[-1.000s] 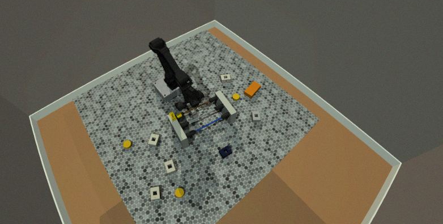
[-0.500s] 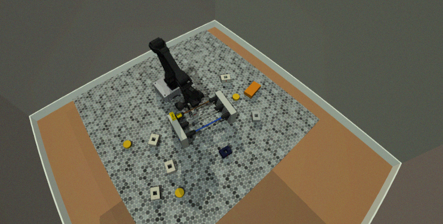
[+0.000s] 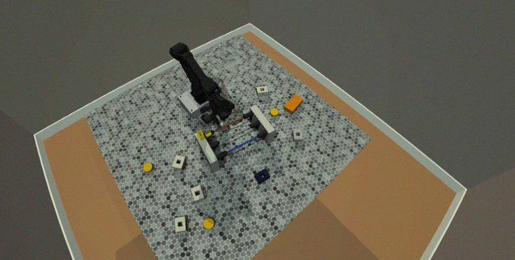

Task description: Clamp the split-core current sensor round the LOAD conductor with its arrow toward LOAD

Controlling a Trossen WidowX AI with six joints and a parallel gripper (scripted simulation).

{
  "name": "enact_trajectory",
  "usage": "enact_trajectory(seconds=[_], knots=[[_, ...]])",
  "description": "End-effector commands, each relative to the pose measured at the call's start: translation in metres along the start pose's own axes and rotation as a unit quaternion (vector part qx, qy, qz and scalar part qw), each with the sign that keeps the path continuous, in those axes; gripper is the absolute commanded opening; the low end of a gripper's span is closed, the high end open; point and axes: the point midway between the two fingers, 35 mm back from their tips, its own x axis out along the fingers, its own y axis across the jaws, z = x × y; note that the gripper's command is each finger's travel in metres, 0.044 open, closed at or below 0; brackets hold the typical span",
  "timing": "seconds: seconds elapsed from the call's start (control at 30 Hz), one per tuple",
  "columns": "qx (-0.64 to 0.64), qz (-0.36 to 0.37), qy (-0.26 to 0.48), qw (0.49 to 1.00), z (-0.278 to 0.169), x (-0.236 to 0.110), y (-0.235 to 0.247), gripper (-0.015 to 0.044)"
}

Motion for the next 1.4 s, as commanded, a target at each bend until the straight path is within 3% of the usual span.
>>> enact_trajectory(seconds=[0.0,0.53,0.9,1.07,1.23,1.37], knots=[[0.002,-0.002,0.002,1.0,-0.017,-0.003,0.001,0.0],[0.002,-0.002,0.003,1.0,-0.033,0.0,0.002,0.0],[-0.001,0.0,0.003,1.0,-0.03,-0.004,0.003,0.028],[-0.001,0.0,0.003,1.0,-0.03,-0.006,0.003,0.028],[0.002,-0.001,0.004,1.0,-0.032,-0.057,0.002,0.028],[0.002,-0.001,0.004,1.0,-0.033,-0.06,0.002,0.028]])
